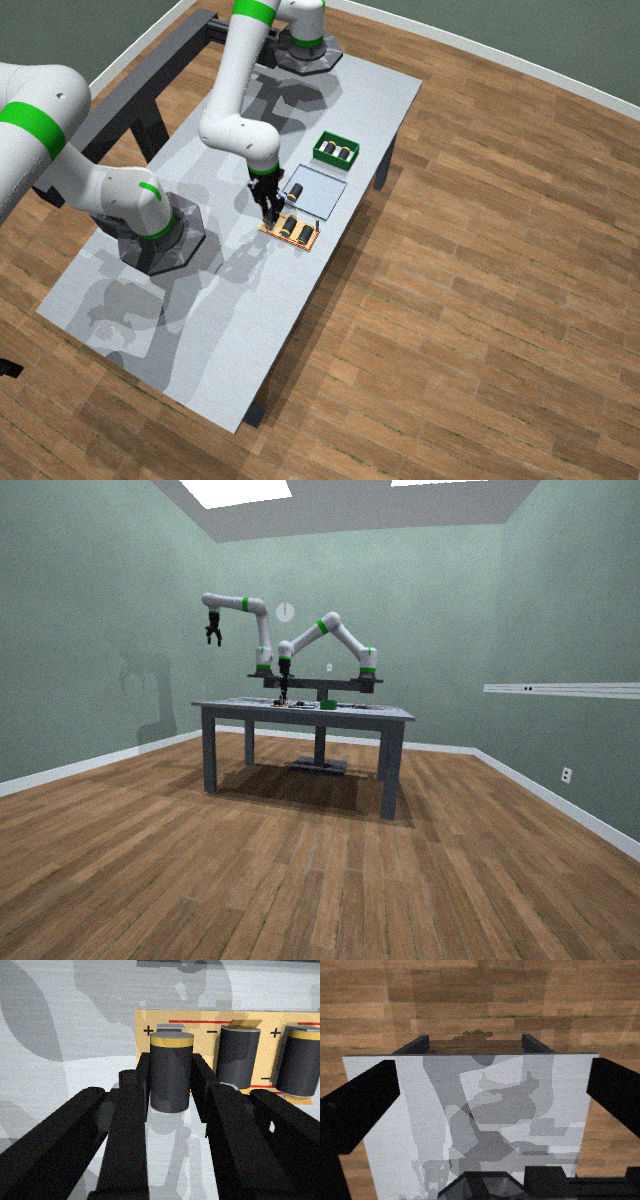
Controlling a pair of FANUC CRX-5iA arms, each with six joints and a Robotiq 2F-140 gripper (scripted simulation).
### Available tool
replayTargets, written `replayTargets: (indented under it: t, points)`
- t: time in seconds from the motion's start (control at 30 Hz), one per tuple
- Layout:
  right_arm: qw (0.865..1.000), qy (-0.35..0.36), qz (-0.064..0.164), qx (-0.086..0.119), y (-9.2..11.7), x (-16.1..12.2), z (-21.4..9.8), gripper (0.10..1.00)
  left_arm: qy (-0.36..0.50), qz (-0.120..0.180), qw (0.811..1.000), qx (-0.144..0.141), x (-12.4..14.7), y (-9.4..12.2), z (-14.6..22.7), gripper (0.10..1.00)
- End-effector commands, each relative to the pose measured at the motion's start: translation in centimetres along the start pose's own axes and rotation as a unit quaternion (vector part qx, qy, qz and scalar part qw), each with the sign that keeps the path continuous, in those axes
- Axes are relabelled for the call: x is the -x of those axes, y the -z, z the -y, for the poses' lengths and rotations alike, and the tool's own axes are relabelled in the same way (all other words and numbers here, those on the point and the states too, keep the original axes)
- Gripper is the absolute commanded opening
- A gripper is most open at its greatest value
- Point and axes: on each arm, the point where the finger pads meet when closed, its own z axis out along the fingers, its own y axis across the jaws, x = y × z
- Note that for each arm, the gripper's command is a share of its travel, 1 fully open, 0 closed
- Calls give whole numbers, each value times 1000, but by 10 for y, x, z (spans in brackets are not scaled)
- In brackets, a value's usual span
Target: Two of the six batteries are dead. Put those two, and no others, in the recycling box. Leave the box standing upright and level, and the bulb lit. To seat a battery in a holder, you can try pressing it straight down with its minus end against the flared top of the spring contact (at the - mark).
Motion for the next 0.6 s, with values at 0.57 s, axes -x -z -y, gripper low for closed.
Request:
replayTargets:
  t: [0.57]
  points:
    - [1000, 0, -1, 0, 1, 0, 0, 1000, 0, 1, 1000, 0, 1, -7, 0, 244]
